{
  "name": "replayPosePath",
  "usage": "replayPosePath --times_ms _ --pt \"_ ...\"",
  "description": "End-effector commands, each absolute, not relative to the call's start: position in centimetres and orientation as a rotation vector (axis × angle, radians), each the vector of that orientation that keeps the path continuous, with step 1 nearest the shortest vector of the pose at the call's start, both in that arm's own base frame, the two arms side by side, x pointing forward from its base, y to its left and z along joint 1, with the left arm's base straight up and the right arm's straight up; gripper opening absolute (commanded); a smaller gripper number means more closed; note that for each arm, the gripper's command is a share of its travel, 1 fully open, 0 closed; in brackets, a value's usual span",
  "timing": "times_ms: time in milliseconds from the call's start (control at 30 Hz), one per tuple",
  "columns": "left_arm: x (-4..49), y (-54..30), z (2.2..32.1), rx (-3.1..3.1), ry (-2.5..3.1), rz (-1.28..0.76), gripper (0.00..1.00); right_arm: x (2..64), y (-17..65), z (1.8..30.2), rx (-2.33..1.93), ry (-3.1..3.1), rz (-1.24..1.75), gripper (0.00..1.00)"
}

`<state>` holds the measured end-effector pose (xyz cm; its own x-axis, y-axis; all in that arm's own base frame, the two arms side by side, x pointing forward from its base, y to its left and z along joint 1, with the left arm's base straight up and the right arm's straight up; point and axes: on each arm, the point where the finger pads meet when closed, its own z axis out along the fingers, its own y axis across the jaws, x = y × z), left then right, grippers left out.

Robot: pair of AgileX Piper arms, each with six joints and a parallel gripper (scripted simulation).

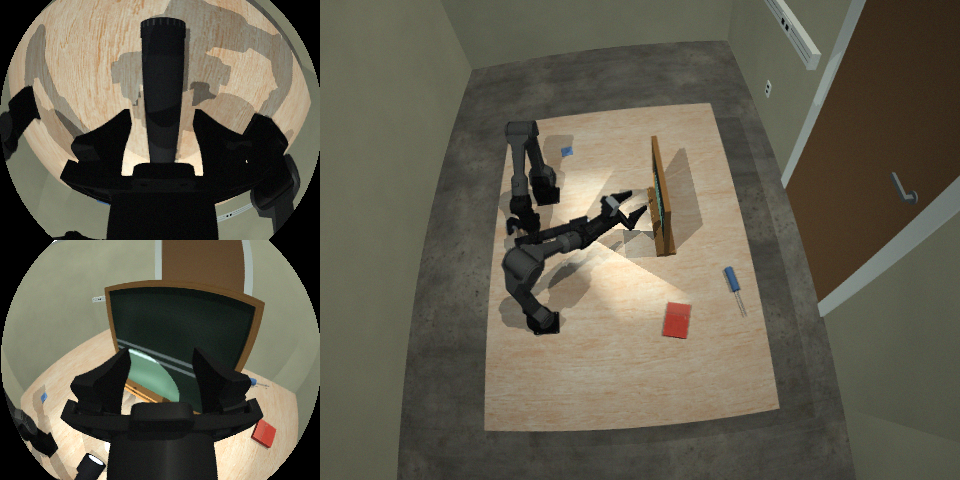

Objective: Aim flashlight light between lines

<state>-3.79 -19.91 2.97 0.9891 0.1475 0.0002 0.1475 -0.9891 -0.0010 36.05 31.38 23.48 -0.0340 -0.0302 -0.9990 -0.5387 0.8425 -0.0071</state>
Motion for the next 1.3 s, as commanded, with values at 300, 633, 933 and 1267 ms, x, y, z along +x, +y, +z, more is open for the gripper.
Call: replayPosePath --times_ms 300,633,933,1267 --pt "-3.8 -19.9 5.4 -3.131 -0.232 -0.001 1.00 36.0 31.4 23.6 -0.463 1.564 0.433 1.00" --pt "-3.8 -19.9 7.7 -3.128 -0.232 -0.002 1.00 36.0 31.4 23.6 -0.463 1.564 0.433 1.00" --pt "-3.8 -19.9 9.7 -3.127 -0.232 -0.002 1.00 36.0 31.4 23.6 -0.463 1.564 0.433 1.00" --pt "-2.6 -20.3 10.4 -3.133 -0.395 0.007 1.00 36.0 31.4 23.6 -0.463 1.564 0.433 1.00"
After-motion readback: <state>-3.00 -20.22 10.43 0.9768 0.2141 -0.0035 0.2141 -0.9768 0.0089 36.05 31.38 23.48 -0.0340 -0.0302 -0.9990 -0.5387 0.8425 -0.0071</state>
